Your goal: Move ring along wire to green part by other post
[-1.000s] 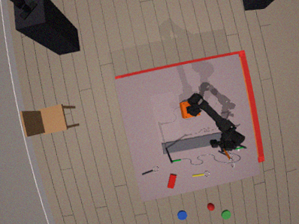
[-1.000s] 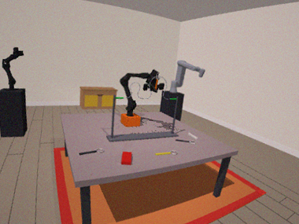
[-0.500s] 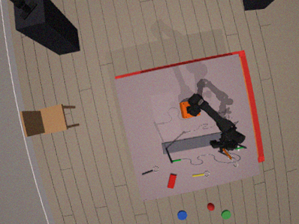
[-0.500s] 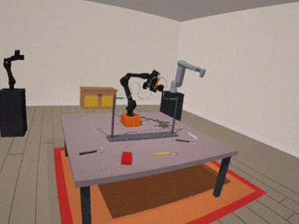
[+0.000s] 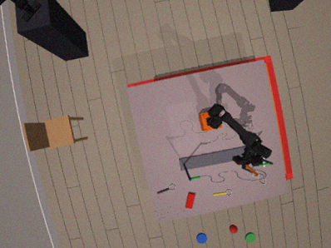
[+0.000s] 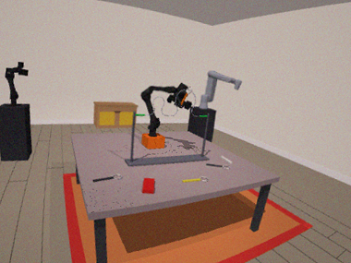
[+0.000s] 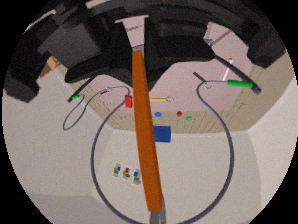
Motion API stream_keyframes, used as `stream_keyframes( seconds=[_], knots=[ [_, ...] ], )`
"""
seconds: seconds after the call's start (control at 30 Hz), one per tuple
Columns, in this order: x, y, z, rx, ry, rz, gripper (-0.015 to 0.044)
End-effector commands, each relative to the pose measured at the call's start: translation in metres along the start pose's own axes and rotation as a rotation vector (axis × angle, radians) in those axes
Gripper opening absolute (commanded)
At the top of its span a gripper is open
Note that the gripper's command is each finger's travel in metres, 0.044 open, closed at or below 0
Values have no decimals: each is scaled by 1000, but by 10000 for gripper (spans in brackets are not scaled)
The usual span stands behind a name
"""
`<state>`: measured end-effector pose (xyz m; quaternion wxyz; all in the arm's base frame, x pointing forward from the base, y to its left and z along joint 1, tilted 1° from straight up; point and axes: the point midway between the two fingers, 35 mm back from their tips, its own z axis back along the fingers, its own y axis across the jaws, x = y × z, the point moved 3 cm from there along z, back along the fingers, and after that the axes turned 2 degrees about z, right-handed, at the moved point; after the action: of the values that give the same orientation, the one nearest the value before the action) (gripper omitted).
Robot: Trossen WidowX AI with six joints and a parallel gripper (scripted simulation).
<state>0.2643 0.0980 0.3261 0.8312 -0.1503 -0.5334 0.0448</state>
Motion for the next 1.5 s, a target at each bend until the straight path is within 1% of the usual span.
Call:
stream_keyframes(
  seconds=[0.0,1.47],
  knots=[
    [0,-2,0,-23,-7,39,-150],
    [2,-18,-1,-263,-65,530,-150]
  ],
)
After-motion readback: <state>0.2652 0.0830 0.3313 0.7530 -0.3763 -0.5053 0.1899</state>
